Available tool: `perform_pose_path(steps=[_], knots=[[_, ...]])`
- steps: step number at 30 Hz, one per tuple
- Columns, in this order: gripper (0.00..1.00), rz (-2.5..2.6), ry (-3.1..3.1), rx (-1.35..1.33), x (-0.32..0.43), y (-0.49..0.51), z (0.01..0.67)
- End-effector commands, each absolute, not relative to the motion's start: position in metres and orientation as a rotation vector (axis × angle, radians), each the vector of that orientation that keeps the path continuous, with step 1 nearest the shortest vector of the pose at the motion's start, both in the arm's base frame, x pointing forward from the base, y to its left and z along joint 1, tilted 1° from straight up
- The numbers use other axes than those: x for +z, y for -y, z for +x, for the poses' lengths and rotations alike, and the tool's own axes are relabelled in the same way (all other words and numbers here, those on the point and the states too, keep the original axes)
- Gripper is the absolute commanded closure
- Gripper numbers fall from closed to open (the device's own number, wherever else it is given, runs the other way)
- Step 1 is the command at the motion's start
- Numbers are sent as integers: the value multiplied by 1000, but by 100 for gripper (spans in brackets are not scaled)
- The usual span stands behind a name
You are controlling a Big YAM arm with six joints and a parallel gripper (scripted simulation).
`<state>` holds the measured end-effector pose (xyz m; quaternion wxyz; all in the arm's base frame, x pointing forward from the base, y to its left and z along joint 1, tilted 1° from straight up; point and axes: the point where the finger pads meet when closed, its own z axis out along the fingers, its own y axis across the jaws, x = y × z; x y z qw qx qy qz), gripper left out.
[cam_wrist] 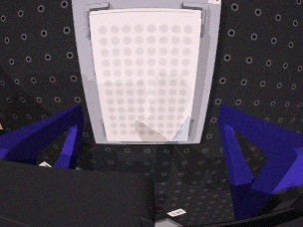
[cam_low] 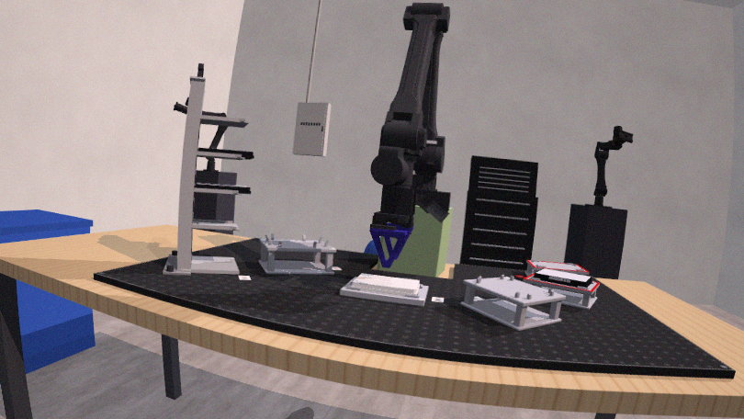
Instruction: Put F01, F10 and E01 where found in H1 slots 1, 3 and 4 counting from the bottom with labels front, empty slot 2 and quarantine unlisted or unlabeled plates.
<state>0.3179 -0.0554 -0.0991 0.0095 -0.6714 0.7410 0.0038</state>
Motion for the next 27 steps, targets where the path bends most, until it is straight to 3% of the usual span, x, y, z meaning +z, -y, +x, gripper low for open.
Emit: perform_pose_path(steps=[1,27], knots=[[0,-2082,-2302,-22,-82,59,330],[0,-1631,-2658,12,-76,58,317]])
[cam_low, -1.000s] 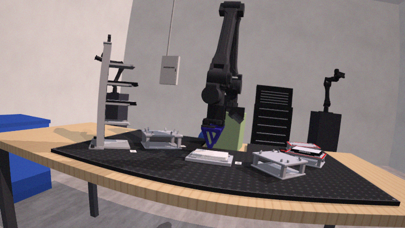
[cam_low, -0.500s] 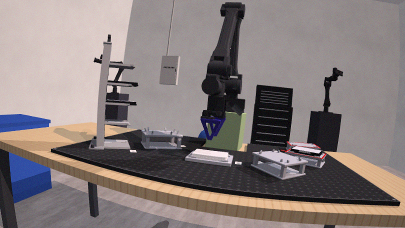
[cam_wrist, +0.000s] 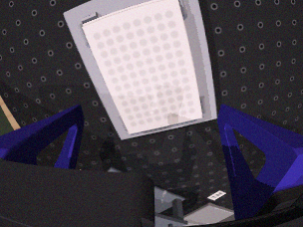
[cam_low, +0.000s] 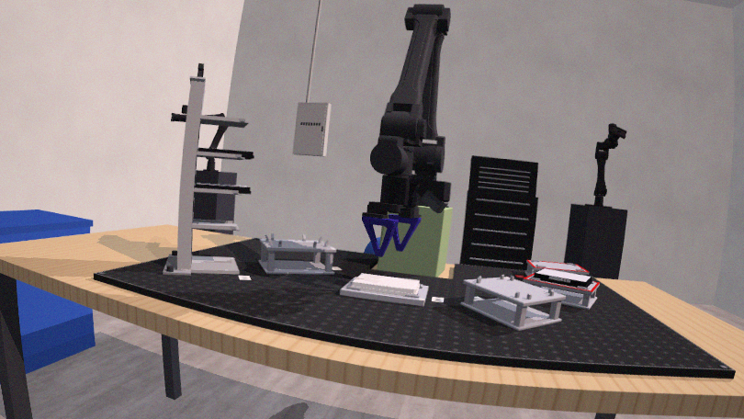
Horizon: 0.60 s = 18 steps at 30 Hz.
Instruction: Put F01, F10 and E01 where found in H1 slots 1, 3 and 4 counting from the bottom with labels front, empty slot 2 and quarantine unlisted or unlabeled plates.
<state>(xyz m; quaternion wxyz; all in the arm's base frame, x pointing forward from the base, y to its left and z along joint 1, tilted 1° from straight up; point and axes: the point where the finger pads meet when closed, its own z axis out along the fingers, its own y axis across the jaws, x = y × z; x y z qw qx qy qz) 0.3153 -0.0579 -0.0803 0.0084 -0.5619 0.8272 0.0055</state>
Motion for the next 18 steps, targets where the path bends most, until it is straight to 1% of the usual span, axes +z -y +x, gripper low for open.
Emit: perform_pose_path(steps=[1,18], knots=[[0,-1605,-2674,12,-76,58,317],[0,-1187,-2884,16,-76,58,318]])
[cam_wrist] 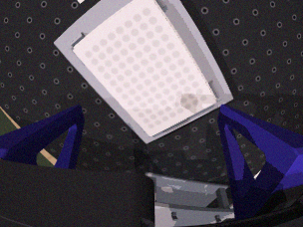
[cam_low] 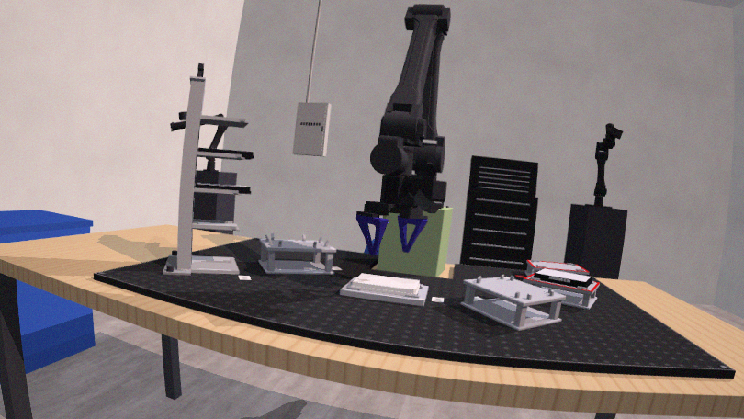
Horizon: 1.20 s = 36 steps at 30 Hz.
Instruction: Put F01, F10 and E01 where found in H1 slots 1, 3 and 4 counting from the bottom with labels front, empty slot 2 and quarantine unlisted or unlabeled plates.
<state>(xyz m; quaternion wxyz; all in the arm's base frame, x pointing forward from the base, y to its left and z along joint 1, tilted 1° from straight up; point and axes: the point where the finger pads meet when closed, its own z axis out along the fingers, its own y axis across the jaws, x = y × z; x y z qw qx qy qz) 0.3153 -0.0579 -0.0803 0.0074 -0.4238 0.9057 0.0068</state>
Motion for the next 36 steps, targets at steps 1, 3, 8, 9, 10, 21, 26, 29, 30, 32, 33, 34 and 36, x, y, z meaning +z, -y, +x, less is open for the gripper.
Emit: perform_pose_path(steps=[1,3,8,9,10,21,26,29,30,32,33,34,36], knots=[[0,-1158,-2896,16,-76,58,318],[0,-1100,-2918,17,-76,58,318],[0,-1012,-2950,17,-76,58,318],[0,-983,-2960,18,-76,58,318],[0,-953,-2970,18,-76,58,318],[0,-657,-3050,20,-76,58,318],[0,-566,-3069,21,-76,58,318],[0,-473,-3085,22,-76,58,318],[0,-442,-3089,22,-76,58,318],[0,-380,-3098,23,-76,58,318],[0,-349,-3102,23,-76,58,318],[0,-318,-3105,23,-76,58,318],[0,-256,-3111,24,-76,58,318]])
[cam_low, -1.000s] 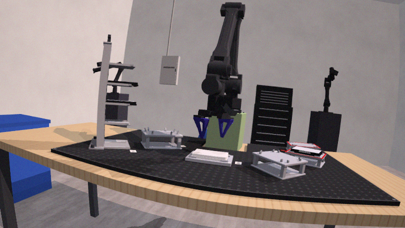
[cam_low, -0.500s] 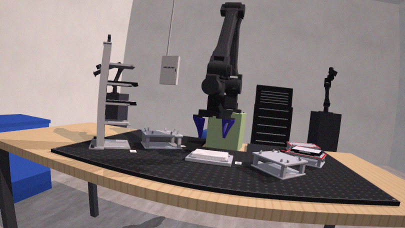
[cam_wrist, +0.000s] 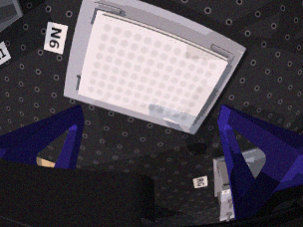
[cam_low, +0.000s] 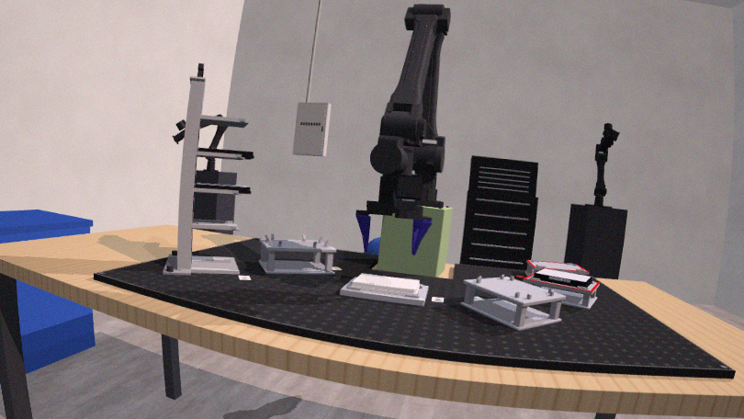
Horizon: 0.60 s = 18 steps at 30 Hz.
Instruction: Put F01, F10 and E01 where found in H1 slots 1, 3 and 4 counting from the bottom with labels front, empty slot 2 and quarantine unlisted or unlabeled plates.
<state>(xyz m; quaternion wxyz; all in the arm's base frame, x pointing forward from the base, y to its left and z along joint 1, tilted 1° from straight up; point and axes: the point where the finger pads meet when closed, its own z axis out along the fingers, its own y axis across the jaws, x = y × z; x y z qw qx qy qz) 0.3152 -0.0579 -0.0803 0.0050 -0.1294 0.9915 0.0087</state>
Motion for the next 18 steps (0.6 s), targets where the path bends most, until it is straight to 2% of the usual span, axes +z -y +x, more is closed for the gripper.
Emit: perform_pose_path(steps=[1,18], knots=[[0,-225,-3113,24,-76,58,318],[0,243,-3114,27,-76,59,318]])
